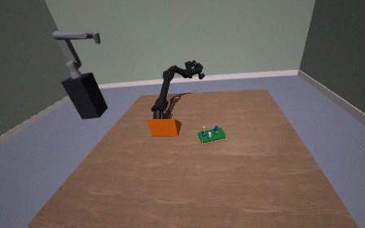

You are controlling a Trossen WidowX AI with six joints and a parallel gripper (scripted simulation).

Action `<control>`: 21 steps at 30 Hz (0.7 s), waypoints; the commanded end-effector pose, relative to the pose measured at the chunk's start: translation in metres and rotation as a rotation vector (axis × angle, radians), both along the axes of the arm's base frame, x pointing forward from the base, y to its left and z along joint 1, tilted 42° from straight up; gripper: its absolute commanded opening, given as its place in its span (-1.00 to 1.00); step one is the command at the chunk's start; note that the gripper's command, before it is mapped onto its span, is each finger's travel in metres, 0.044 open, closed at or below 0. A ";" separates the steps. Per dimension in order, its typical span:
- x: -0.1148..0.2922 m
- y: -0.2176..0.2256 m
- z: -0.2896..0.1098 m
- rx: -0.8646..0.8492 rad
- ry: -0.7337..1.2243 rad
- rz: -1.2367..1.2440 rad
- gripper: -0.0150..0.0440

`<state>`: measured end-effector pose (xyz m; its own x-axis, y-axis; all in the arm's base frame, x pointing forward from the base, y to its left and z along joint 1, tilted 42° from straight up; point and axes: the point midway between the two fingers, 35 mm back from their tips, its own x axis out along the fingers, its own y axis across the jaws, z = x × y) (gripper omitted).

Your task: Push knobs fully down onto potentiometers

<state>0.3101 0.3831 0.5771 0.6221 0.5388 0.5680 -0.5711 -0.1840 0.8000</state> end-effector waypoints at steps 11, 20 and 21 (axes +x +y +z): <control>0.105 -0.034 -0.099 -0.374 0.118 -0.184 -0.49; 0.167 -0.083 -0.178 -0.648 0.233 -0.276 -0.49; 0.173 -0.090 -0.188 -0.678 0.249 -0.283 -0.49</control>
<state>0.4609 0.3124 0.4290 0.8361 0.5372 0.1106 -0.3783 0.4188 0.8255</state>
